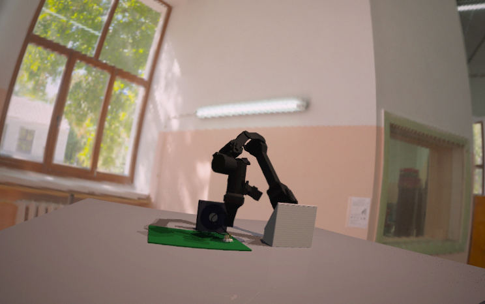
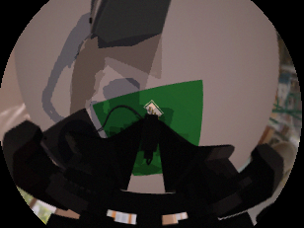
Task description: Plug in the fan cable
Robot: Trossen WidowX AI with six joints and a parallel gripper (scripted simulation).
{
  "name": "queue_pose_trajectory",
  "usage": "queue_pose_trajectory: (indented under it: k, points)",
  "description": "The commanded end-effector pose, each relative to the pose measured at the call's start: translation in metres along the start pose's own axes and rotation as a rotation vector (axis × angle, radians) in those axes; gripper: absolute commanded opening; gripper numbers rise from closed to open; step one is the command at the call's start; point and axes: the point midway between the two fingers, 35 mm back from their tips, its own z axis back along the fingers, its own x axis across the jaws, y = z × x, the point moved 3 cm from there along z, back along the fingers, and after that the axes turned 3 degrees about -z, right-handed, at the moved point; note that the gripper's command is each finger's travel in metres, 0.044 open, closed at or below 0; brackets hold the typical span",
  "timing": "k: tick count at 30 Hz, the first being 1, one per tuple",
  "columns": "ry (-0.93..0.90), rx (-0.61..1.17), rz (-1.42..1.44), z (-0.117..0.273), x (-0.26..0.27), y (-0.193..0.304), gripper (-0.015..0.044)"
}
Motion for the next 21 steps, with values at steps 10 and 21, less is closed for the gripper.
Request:
queue_pose_trajectory:
  k: [10, 21]
  points:
    - [-0.019, 0.006, 0.476, 0.0, 0.0029, -0.0002, 0.0]
    - [-0.014, 0.003, 0.964, -0.0003, -0.0046, -0.005, 0.0]
